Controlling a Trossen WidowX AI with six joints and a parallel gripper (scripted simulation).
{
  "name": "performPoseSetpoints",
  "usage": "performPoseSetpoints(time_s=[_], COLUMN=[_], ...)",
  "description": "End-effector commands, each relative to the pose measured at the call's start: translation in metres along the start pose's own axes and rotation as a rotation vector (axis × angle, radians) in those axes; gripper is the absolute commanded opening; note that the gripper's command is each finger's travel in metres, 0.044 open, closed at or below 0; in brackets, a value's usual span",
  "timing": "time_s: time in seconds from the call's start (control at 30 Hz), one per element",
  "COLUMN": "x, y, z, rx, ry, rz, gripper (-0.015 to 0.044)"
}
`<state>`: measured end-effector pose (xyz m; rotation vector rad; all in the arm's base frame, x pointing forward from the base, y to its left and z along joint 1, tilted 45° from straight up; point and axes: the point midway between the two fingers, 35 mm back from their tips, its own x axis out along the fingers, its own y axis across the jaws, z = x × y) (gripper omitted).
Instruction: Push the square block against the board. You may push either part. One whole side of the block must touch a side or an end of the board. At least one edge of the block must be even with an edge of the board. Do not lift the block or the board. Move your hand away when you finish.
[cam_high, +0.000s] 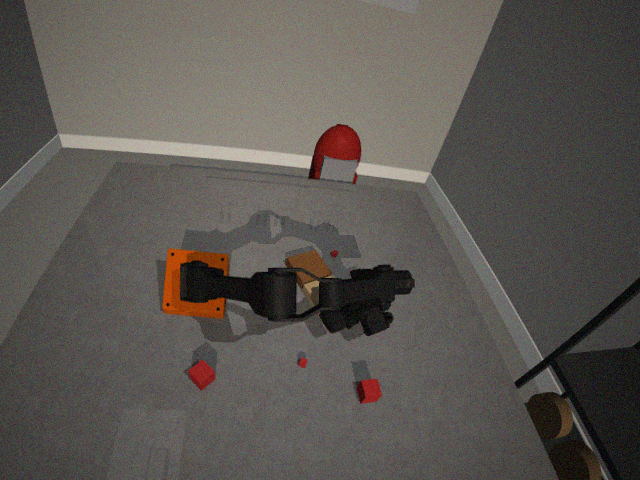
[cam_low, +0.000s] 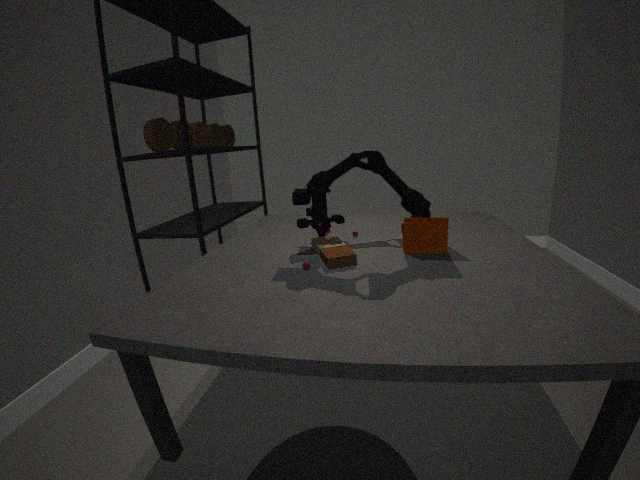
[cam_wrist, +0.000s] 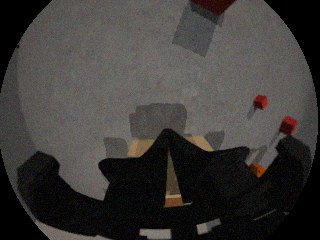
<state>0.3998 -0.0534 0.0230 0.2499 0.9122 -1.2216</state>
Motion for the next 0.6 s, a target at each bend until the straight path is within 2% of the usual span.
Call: performPoseSetpoints(time_s=[0.0,0.23,0.57], x=[0.0,0.0,0.0], y=[0.001,0.001,0.002], z=[-0.009,-0.02,-0.009], rx=[-0.002,-0.002,-0.002], ry=[0.001,0.002,0.002], rz=[0.001,0.002,0.002], gripper=[0.0,0.0,0.0])
